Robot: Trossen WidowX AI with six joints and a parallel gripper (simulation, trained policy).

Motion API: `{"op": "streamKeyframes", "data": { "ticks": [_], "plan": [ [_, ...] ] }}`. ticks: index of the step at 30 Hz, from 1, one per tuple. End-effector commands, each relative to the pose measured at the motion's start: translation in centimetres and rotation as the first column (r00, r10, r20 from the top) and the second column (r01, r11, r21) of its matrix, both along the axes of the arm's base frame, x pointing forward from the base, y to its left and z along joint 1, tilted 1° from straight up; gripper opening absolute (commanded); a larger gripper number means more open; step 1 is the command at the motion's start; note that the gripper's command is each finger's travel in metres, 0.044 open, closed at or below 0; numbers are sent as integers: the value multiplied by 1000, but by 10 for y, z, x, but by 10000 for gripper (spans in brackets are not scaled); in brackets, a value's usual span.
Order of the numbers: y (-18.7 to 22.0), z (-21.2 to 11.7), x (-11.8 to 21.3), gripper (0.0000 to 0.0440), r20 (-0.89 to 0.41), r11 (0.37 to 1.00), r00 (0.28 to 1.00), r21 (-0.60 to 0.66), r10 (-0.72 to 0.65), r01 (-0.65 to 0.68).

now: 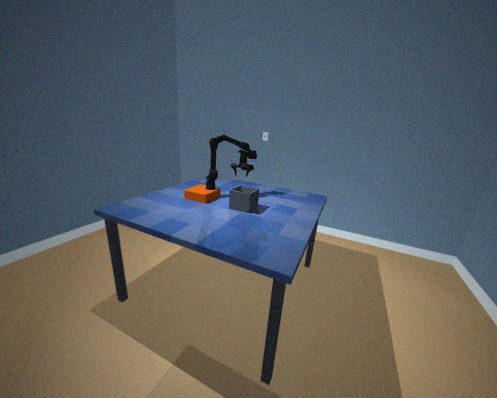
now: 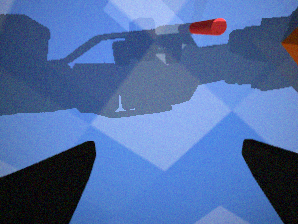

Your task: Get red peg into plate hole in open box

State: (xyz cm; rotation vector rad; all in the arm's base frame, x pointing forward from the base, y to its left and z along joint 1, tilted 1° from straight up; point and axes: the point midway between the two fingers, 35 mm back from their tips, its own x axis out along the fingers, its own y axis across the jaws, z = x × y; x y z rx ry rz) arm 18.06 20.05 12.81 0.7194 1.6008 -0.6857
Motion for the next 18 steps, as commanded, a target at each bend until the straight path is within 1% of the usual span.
{"op": "streamKeyframes", "data": {
  "ticks": [1, 10, 18],
  "plan": [
    [-20, -10, -4, 440, -14, 997, 999, -52, -51, 50],
    [-52, -41, -12, 440, -32, 979, 989, -145, -146, 140],
    [-70, -67, -15, 431, -22, 961, 977, -186, -212, 204]
  ]
}}
